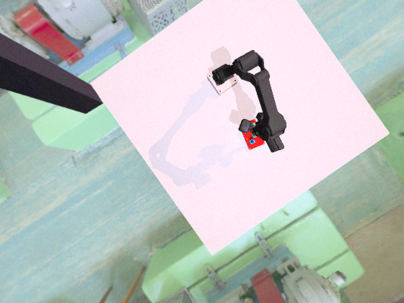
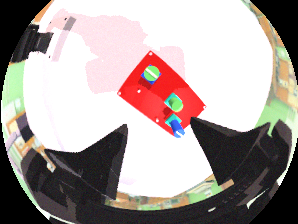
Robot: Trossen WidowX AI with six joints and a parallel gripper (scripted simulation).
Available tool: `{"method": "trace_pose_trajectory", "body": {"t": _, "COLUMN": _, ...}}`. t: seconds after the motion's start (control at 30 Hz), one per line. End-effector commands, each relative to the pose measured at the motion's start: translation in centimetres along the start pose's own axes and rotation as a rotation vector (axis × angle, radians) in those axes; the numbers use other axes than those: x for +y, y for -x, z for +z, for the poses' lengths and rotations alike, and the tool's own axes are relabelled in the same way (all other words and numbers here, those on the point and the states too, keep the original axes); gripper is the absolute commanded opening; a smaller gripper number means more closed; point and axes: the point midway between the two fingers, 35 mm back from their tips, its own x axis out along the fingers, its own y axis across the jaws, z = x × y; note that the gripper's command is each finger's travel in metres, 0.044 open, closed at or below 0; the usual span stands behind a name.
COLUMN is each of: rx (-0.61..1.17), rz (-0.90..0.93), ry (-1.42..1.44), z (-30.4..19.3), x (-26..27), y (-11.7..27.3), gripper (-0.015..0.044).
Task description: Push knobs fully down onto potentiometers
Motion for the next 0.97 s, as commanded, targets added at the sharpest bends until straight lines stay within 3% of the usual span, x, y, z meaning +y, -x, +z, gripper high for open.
{"method": "trace_pose_trajectory", "body": {"t": 0.0, "rx": 0.007, "rz": -0.006, "ry": -0.001, "z": 3.2, "x": 2.9, "y": 1.1, "gripper": 0.044}}
{"method": "trace_pose_trajectory", "body": {"t": 0.27, "rx": 0.004, "rz": -0.002, "ry": 0.001, "z": 9.0, "x": 9.0, "y": 0.6, "gripper": 0.044}}
{"method": "trace_pose_trajectory", "body": {"t": 0.93, "rx": 0.004, "rz": -0.001, "ry": 0.001, "z": 9.1, "x": 9.2, "y": 0.5, "gripper": 0.044}}
